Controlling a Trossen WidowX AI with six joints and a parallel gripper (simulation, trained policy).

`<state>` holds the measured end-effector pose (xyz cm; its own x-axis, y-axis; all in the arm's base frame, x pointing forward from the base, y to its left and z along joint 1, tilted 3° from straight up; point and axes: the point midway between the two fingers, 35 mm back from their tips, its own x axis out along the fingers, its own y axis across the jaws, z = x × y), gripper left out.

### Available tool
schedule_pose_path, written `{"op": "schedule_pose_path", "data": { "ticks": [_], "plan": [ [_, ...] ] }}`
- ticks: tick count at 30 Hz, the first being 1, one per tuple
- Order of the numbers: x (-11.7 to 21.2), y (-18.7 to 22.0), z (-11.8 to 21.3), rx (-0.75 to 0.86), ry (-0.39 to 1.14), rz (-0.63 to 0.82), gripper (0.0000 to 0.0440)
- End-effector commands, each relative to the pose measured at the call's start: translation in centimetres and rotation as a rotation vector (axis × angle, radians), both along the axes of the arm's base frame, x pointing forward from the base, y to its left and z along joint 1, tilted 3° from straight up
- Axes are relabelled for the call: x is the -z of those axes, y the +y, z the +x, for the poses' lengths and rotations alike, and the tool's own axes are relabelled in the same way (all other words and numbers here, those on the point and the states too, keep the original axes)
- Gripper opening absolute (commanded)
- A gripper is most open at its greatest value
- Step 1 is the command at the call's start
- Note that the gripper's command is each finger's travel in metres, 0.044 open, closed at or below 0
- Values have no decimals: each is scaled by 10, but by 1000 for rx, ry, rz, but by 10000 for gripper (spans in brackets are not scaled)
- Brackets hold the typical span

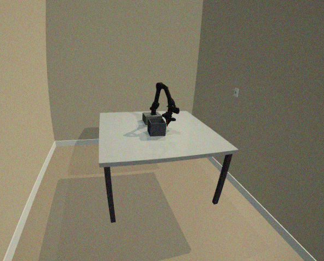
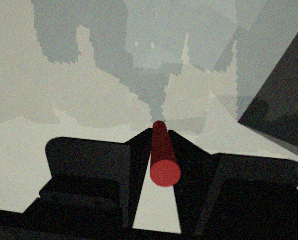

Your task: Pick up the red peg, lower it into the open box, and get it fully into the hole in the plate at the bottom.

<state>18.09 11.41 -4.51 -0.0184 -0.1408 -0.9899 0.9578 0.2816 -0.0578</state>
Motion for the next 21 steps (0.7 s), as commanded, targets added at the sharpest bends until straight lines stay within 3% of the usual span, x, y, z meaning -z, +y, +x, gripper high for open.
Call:
{"op": "schedule_pose_path", "data": {
  "ticks": [1,21],
  "plan": [
    [-6,3,5,12,-22,12,0],
    [-59,19,46,40,-169,124,0]
  ]
}}
